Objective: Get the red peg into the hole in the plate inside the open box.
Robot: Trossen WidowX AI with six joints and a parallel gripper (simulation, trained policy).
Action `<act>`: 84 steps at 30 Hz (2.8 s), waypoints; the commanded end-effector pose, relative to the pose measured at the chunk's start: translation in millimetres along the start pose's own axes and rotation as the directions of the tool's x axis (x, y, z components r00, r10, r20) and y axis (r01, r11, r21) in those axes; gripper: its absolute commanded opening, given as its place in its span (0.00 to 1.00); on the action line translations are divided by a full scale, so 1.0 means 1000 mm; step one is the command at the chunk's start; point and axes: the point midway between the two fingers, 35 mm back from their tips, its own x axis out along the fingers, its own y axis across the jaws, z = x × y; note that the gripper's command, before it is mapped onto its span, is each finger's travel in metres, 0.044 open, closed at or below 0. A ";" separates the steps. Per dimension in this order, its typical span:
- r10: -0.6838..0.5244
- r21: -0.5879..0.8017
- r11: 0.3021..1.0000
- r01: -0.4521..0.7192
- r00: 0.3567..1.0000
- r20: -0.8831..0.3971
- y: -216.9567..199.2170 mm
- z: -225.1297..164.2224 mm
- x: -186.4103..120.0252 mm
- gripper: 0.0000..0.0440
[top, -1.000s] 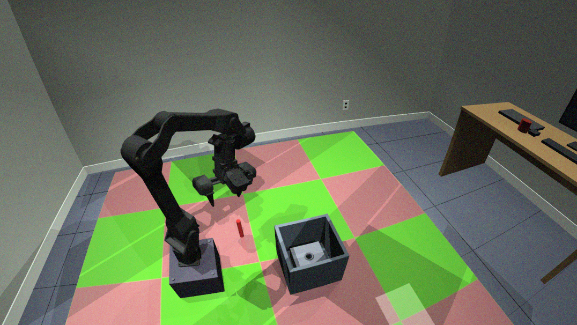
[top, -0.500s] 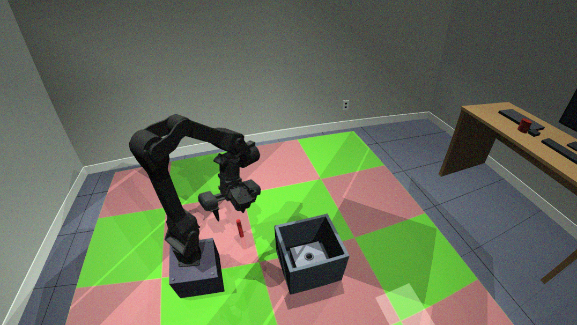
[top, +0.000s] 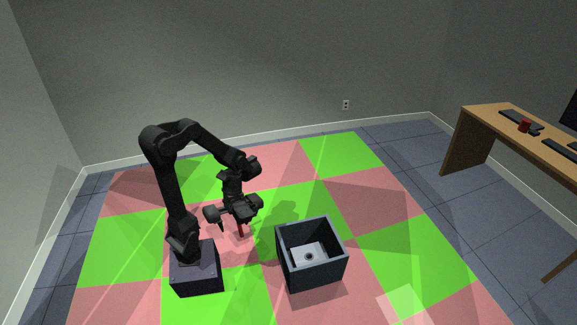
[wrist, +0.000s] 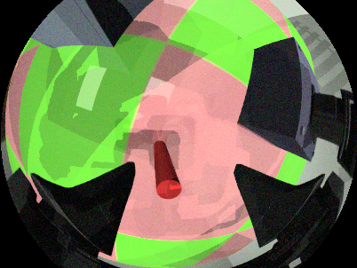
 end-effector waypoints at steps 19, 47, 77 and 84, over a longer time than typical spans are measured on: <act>0.037 0.001 0.999 -0.037 0.999 -0.026 0.022 -0.008 0.035 0.00; 0.254 0.082 0.966 -0.245 0.959 -0.126 0.067 -0.017 -0.039 0.00; 0.452 0.111 0.888 -0.446 0.892 -0.034 0.103 0.064 -0.147 0.00; 0.442 0.132 0.889 -0.438 0.897 0.007 0.102 0.091 -0.150 0.00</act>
